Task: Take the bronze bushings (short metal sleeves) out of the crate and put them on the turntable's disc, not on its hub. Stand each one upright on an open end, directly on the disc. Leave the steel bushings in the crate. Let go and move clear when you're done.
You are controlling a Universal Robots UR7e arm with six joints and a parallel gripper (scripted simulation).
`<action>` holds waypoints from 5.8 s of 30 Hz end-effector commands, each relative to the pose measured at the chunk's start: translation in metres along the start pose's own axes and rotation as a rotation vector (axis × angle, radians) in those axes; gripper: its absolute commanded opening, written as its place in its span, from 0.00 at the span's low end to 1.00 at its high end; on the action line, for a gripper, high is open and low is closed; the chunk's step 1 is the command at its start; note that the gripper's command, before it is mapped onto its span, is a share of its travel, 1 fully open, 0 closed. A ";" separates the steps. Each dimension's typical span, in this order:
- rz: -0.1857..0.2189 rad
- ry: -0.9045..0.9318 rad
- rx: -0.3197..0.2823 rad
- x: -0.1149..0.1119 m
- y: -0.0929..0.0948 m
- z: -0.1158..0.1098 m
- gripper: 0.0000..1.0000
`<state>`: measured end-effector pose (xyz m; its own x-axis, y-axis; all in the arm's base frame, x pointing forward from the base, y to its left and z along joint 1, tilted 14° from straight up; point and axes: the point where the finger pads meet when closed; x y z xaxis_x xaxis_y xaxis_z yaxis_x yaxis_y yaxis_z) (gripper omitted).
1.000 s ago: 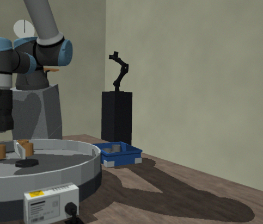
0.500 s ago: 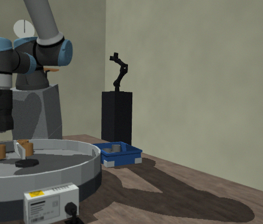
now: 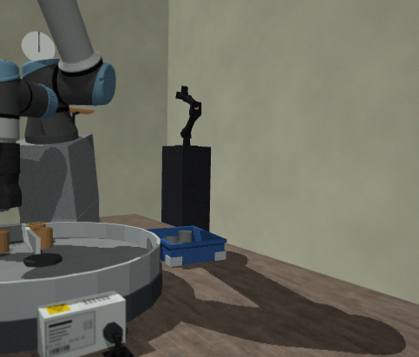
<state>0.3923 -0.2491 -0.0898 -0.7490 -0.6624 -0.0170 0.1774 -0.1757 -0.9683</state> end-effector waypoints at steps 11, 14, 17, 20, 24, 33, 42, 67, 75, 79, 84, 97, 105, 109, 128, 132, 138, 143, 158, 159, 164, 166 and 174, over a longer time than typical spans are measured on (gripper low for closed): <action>0.000 0.000 0.001 0.000 0.003 0.000 0.00; 0.000 0.000 0.001 0.000 0.004 0.000 0.00; 0.000 0.000 0.001 0.000 0.005 0.000 0.00; 0.000 0.000 0.001 0.000 0.005 0.000 0.00; 0.000 0.000 0.001 0.000 0.006 0.000 0.00; 0.000 0.000 0.001 0.000 0.006 0.000 0.00; 0.000 0.000 0.001 0.000 0.006 0.000 0.00; 0.000 0.000 0.001 0.000 0.006 0.000 0.38; 0.000 0.000 0.001 0.000 0.006 0.000 0.38; 0.000 0.000 0.001 0.000 0.006 0.000 0.38; 0.000 0.000 0.001 0.000 0.006 0.000 0.38; 0.000 0.000 0.001 0.000 0.006 0.000 0.38; 0.000 0.000 0.001 0.000 -0.007 0.000 0.38; 0.000 0.000 0.001 0.000 -0.021 0.000 0.38; 0.000 0.000 0.001 0.000 -0.040 0.000 0.38; 0.000 0.000 0.001 0.000 -0.040 0.000 0.38; 0.000 0.000 0.001 0.000 -0.040 0.000 0.38; 0.000 0.000 0.001 0.000 -0.040 0.000 0.38; 0.000 0.000 0.001 0.000 -0.040 0.000 1.00; 0.000 0.000 0.001 0.000 -0.041 0.000 1.00; 0.000 0.000 0.001 0.000 -0.042 0.000 1.00; 0.000 0.000 0.001 0.000 -0.044 0.000 1.00; 0.000 0.000 0.001 0.000 -0.060 0.000 1.00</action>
<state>0.3834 -0.2402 -0.0412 -0.7490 -0.6623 -0.0170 0.1777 -0.1761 -0.9682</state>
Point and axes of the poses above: the point where the finger pads meet when closed, its own y axis out along the fingers, its own x axis across the jaws, z = x × y
